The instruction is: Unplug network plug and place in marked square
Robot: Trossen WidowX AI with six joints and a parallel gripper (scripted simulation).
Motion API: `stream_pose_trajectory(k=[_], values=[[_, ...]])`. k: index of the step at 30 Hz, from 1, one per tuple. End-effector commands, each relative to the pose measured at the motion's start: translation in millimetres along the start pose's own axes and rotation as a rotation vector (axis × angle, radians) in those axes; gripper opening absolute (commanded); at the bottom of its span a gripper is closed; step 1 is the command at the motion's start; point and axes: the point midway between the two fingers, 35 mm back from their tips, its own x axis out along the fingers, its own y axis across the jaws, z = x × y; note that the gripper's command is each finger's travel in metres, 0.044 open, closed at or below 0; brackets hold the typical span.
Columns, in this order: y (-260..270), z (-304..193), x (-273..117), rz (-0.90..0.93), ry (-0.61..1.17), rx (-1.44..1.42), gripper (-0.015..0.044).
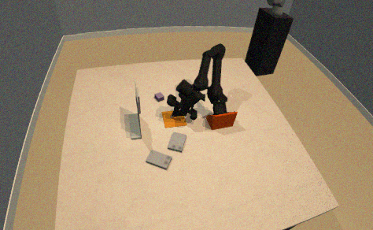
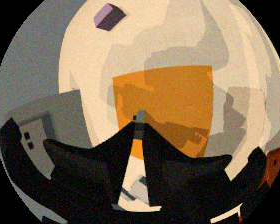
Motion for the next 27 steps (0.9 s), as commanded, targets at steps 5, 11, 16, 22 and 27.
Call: stream_pose_trajectory(k=[5, 11, 16, 22, 27], values=[[0.1, 0.1, 0.0, 0.0, -0.001, 0.001, 0.0105], [0.1, 0.1, 0.0, 0.0, -0.001, 0.001, 0.0156], [-0.2, -0.9, -2.2, -0.003, 0.002, 0.001, 0.0156], [-0.6, -2.3, -6.1, -0.006, 0.005, 0.001, 0.0156], [-0.9, -3.2, -9.4, -0.009, 0.006, 0.0, 0.0156]])
